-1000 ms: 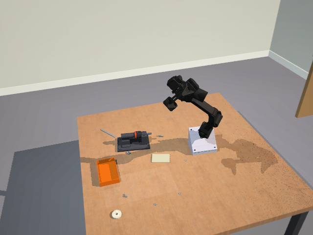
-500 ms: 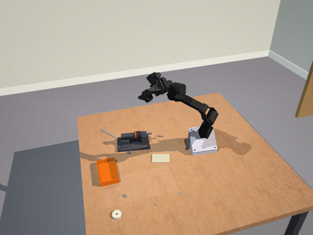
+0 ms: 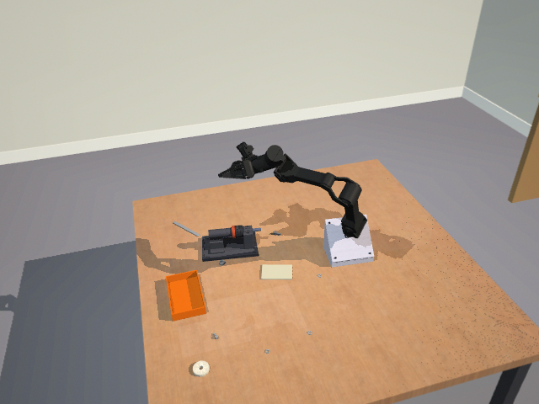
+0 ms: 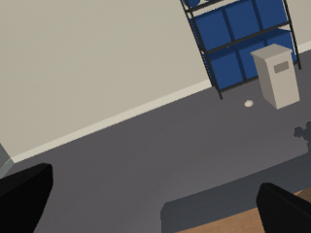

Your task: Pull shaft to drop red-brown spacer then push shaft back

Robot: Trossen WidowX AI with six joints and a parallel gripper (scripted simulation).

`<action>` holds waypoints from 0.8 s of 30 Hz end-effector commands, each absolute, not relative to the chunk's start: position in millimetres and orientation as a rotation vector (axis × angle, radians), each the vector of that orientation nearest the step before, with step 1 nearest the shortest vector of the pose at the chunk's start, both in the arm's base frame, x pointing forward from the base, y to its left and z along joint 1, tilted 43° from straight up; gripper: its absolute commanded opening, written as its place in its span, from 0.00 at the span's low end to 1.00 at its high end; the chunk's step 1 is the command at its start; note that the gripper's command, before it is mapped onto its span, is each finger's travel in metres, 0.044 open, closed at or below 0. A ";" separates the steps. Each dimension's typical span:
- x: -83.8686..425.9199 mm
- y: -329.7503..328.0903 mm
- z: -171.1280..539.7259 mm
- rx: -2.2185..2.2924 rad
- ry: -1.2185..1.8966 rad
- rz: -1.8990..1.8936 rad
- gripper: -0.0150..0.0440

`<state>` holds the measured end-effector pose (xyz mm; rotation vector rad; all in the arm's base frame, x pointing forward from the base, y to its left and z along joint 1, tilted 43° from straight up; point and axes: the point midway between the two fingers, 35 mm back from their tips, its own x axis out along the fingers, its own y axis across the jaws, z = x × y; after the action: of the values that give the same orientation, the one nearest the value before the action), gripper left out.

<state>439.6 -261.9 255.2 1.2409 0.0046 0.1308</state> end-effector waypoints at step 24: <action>309.6 -122.6 -66.0 0.753 0.712 0.157 1.00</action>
<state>311.2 -124.8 -66.0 0.7730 0.7126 0.1428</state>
